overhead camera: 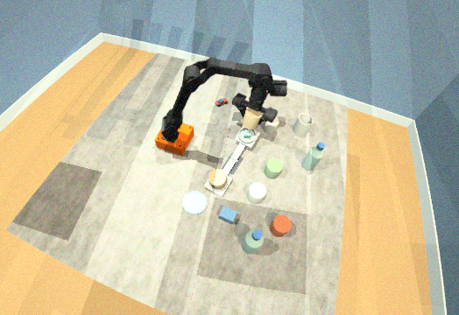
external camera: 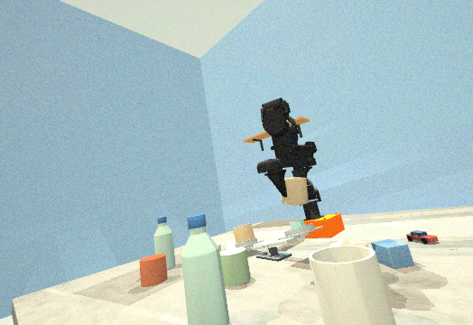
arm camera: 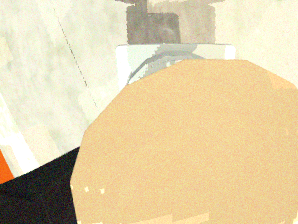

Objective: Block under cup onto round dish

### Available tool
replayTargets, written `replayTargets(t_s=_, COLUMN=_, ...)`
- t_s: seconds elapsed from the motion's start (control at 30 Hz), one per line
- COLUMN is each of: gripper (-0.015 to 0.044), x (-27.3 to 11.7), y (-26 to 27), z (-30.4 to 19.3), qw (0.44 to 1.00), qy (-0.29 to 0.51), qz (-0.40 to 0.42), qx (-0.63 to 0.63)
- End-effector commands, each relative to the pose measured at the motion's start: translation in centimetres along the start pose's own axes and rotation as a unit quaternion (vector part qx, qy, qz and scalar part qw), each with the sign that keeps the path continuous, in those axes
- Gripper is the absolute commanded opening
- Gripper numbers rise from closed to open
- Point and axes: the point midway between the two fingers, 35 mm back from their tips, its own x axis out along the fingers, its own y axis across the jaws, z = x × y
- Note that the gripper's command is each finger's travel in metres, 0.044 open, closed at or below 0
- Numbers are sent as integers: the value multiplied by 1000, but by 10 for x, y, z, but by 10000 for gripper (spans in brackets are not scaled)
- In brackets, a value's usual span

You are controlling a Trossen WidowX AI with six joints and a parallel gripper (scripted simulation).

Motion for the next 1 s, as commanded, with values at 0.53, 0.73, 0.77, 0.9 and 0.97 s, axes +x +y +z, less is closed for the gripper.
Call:
replayTargets(t_s=0.53, gripper=0, x=0, y=0, z=0, qw=1000, qy=-1, qz=-1, qx=0)
replayTargets(t_s=0.73, gripper=0, x=1, y=0, z=1, qw=1000, qy=-1, qz=-1, qx=0)
replayTargets(t_s=0.77, gripper=0, x=3, y=3, z=4, qw=1000, qy=-1, qz=-1, qx=0)
replayTargets(t_s=0.9, gripper=0, x=18, y=22, z=25, qw=1000, qy=-3, qz=-1, qx=1)
replayTargets(t_s=0.97, gripper=0, x=27, y=33, z=35, qw=1000, qy=-4, qz=-1, qx=1)
